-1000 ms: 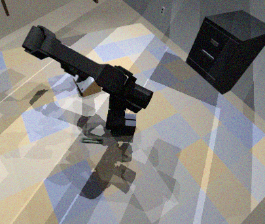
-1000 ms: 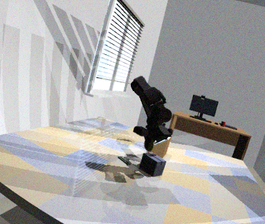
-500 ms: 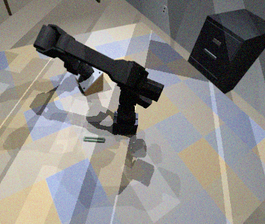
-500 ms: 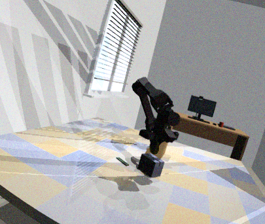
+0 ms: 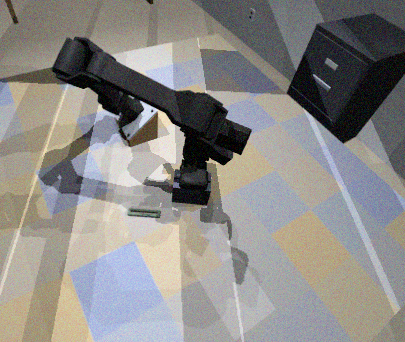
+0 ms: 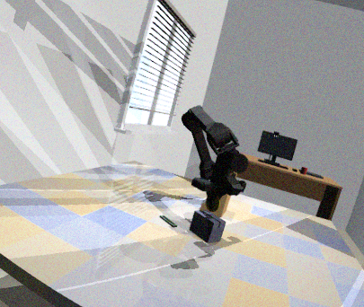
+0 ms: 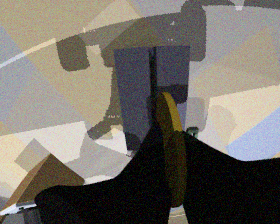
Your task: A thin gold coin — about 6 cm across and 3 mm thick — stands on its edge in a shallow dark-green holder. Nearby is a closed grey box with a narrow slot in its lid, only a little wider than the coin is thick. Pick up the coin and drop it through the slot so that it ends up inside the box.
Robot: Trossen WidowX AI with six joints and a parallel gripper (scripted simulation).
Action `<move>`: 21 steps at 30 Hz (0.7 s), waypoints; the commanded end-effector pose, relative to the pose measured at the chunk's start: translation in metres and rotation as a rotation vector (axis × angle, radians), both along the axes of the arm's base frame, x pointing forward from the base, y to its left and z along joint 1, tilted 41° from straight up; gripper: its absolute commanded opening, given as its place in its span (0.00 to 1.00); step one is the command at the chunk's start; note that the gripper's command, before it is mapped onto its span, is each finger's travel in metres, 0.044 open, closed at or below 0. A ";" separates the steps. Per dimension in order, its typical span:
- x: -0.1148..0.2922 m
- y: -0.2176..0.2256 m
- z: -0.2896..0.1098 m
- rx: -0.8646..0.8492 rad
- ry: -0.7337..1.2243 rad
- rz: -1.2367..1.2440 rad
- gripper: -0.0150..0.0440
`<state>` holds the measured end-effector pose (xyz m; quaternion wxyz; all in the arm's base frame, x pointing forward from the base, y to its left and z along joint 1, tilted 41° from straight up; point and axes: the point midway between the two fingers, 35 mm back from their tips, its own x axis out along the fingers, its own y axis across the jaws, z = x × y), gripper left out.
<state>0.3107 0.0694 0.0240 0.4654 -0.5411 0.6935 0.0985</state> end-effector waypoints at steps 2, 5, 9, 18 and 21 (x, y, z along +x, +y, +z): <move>0.000 0.002 0.000 -0.001 0.001 0.002 0.25; 0.002 0.005 0.000 -0.001 -0.001 -0.001 0.25; 0.004 0.008 -0.001 0.000 -0.008 -0.008 0.25; 0.004 0.011 0.001 0.000 -0.006 -0.006 0.25; 0.003 0.010 0.001 0.000 -0.005 -0.006 0.25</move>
